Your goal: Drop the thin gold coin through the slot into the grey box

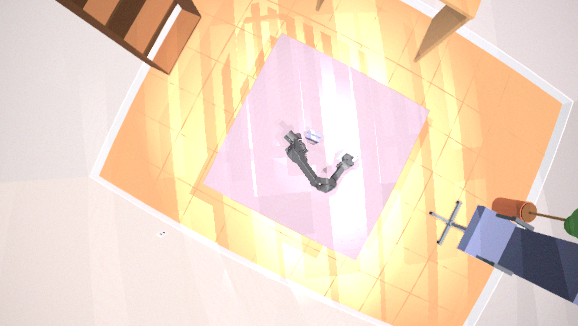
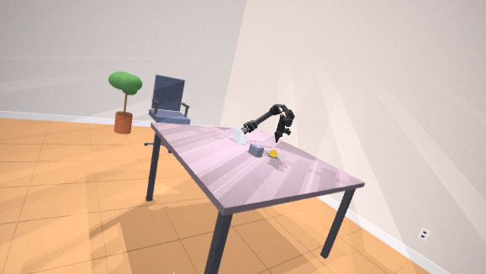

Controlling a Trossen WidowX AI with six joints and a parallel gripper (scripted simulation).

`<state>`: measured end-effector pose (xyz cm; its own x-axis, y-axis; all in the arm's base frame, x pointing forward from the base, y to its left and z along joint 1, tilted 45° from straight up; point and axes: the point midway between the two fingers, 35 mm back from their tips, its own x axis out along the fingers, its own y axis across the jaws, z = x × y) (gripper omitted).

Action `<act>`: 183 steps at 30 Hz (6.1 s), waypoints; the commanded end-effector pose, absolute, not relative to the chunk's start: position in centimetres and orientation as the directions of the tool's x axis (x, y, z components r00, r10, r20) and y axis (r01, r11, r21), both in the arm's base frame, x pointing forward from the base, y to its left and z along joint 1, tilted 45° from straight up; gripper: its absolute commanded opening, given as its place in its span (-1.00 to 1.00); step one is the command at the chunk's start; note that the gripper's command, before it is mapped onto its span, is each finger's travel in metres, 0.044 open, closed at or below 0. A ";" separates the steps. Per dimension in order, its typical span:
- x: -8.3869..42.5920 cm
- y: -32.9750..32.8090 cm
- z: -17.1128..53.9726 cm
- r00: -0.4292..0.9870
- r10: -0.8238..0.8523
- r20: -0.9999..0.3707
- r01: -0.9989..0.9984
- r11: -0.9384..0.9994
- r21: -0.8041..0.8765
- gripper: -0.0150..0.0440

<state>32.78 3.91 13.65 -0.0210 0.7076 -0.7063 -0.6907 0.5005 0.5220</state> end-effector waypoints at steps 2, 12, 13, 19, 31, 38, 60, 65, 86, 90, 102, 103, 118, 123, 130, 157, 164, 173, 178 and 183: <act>33.1 3.9 13.0 -0.020 0.707 -0.707 -0.695 0.498 0.518 0.05; 33.1 6.8 10.1 -0.019 0.709 -0.705 -0.696 0.497 0.518 0.05; 33.1 6.9 10.0 -0.019 0.709 -0.705 -0.696 0.497 0.518 0.05; 33.1 7.3 9.6 -0.019 0.708 -0.706 -0.696 0.497 0.518 0.05; 33.2 8.6 8.2 -0.018 0.708 -0.706 -0.696 0.498 0.517 0.05; 33.2 9.4 7.4 -0.018 0.708 -0.706 -0.696 0.498 0.517 0.05; 33.0 11.9 5.2 -0.019 0.711 -0.703 -0.696 0.495 0.520 0.05; 33.0 11.9 5.2 -0.019 0.711 -0.703 -0.696 0.495 0.520 -0.39; 33.3 10.3 6.5 -0.018 0.708 -0.706 -0.696 0.498 0.517 -0.49; 33.4 9.6 7.2 -0.018 0.707 -0.707 -0.696 0.499 0.516 -0.49; 33.5 7.5 9.3 -0.018 0.706 -0.708 -0.696 0.500 0.516 -0.49; 33.5 7.3 9.5 -0.018 0.706 -0.708 -0.696 0.500 0.516 -0.49; 33.2 5.1 11.8 -0.019 0.708 -0.706 -0.692 0.501 0.521 -0.49; 33.3 5.1 11.8 -0.019 0.708 -0.706 -0.576 0.569 0.587 -0.49; 33.4 5.1 11.8 -0.019 0.708 -0.706 -0.363 0.653 0.665 -0.49; 33.0 2.9 9.8 -0.017 0.701 -0.713 -0.110 0.707 0.698 -0.49; 32.6 1.6 8.6 -0.016 0.698 -0.716 -0.109 0.710 0.695 -0.49; 31.9 0.0 7.1 -0.017 0.696 -0.718 -0.108 0.713 0.693 -0.49; 31.4 -0.9 6.2 -0.017 0.695 -0.719 -0.108 0.713 0.692 -0.49; 30.9 -1.8 5.4 -0.018 0.695 -0.719 -0.108 0.713 0.692 -0.49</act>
<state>31.28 -1.07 6.11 -0.0169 0.6964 -0.7175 -0.1083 0.7121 0.6937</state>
